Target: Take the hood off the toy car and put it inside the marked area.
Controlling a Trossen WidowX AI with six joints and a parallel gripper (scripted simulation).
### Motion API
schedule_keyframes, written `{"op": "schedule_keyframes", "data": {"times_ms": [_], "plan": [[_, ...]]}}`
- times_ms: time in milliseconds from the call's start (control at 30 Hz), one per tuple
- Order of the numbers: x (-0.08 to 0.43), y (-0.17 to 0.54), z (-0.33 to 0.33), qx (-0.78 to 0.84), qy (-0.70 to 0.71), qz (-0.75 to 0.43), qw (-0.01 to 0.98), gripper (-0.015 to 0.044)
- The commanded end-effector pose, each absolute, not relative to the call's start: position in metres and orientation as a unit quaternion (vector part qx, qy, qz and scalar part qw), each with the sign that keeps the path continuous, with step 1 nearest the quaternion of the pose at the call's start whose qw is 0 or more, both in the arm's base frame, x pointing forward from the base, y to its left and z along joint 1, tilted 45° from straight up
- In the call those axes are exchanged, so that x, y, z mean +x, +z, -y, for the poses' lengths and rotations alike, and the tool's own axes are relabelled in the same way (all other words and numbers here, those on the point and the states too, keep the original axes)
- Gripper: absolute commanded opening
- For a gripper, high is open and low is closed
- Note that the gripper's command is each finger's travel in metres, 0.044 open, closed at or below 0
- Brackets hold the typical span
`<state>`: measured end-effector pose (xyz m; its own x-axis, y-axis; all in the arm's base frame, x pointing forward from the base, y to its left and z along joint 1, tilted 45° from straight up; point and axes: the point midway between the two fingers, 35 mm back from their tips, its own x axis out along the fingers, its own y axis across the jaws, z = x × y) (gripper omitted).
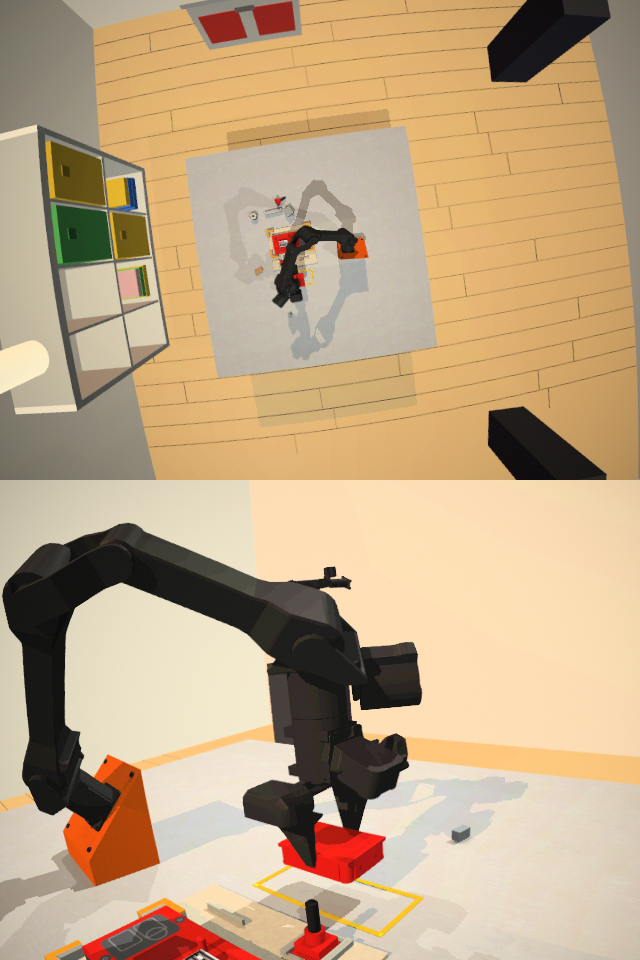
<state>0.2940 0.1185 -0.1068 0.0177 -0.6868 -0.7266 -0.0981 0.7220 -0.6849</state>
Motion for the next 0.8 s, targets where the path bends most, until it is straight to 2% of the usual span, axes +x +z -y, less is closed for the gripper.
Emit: {"op": "schedule_keyframes", "data": {"times_ms": [0,767], "plan": [[0.294,-0.109,-0.116,-0.3,-0.226,-0.662,0.648,0.0],[0.293,-0.119,-0.105,-0.3,-0.227,-0.662,0.648,0.0]]}}
